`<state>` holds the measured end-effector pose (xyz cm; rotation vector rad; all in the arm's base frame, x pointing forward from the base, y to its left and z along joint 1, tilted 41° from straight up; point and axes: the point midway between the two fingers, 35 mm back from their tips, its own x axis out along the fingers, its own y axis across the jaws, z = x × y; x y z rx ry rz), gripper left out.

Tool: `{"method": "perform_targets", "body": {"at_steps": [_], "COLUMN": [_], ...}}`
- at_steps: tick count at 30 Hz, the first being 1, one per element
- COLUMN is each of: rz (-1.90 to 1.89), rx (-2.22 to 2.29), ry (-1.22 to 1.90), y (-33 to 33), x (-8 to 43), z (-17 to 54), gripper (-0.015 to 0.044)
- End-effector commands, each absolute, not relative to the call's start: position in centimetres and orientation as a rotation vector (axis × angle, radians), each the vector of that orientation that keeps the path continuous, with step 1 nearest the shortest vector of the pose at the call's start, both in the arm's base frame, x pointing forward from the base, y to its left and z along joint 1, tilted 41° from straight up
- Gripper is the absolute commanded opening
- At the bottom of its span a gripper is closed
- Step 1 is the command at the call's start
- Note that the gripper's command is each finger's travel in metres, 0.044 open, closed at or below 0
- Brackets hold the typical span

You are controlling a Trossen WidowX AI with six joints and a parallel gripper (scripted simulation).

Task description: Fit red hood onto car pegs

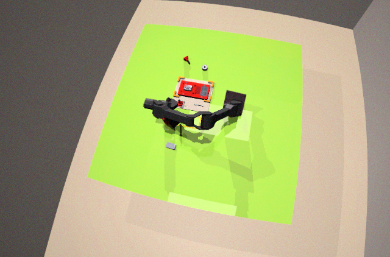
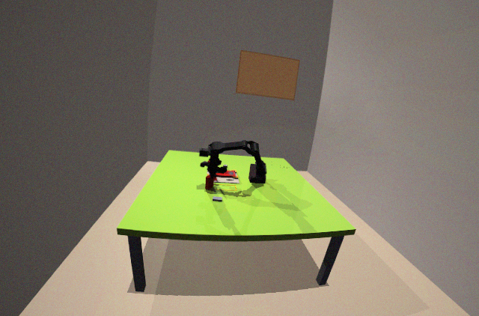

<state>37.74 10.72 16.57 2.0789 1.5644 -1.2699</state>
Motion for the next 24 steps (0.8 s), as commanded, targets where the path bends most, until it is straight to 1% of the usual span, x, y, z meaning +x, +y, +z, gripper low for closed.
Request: {"method": "perform_targets", "body": {"at_steps": [1,24], "rz": [-1.272,-1.271], "rx": [2.074,2.074], "ry": [1.574,1.573], "y": [10.7,10.2], "x": [38.0,39.2], "z": [16.3,16.0], "gripper": [0.0000,0.0000]}}
